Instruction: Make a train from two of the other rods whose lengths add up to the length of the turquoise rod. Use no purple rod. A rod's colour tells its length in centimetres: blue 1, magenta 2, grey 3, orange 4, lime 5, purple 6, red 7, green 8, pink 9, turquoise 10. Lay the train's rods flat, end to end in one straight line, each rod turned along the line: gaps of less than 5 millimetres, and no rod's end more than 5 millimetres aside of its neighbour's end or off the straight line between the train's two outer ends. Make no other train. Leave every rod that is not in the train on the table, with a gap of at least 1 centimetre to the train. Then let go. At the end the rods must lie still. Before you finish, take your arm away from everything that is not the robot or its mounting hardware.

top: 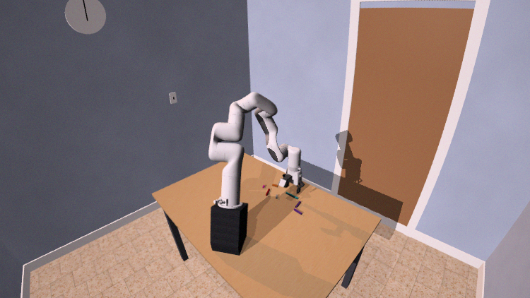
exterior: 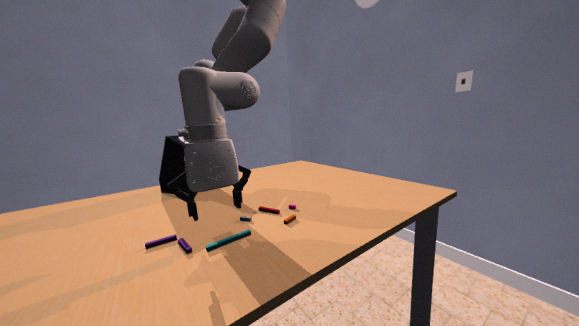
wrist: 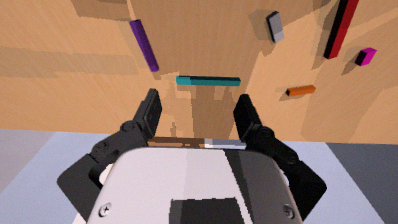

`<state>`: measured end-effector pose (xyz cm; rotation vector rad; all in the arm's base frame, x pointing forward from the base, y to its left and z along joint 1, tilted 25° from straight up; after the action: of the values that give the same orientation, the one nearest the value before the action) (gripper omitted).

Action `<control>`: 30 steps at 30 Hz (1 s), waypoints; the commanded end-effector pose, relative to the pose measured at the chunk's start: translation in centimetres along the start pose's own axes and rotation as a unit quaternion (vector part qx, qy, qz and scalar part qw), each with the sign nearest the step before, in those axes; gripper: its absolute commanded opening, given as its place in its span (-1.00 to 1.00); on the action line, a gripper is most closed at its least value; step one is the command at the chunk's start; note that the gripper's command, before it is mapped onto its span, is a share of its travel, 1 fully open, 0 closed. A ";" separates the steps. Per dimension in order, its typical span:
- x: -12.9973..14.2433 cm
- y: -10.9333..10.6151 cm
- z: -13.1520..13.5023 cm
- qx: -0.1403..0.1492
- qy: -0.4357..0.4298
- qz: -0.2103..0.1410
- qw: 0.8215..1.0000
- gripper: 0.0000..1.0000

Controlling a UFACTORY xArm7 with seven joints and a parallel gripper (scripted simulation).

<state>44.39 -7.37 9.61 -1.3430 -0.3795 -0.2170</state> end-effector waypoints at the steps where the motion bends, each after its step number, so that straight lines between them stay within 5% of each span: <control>1: 0.1 -0.1 -0.1 -0.001 0.000 -0.001 1.000 1.00; 19: -0.2 -0.1 1.0 0.000 0.123 -0.003 0.992 1.00; 30: -0.7 -0.1 2.3 0.001 0.281 -0.005 0.960 1.00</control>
<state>43.52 -5.69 9.67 -1.2436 -0.0338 -0.5077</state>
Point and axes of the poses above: the point where the finger pads meet when closed, its own y axis out along the fingers, its own z axis across the jaws, x = y × z, the point moved 6 cm from there along -y, back along the fingers, and after that the axes turned 9 degrees about -y, right-handed, at the moved point
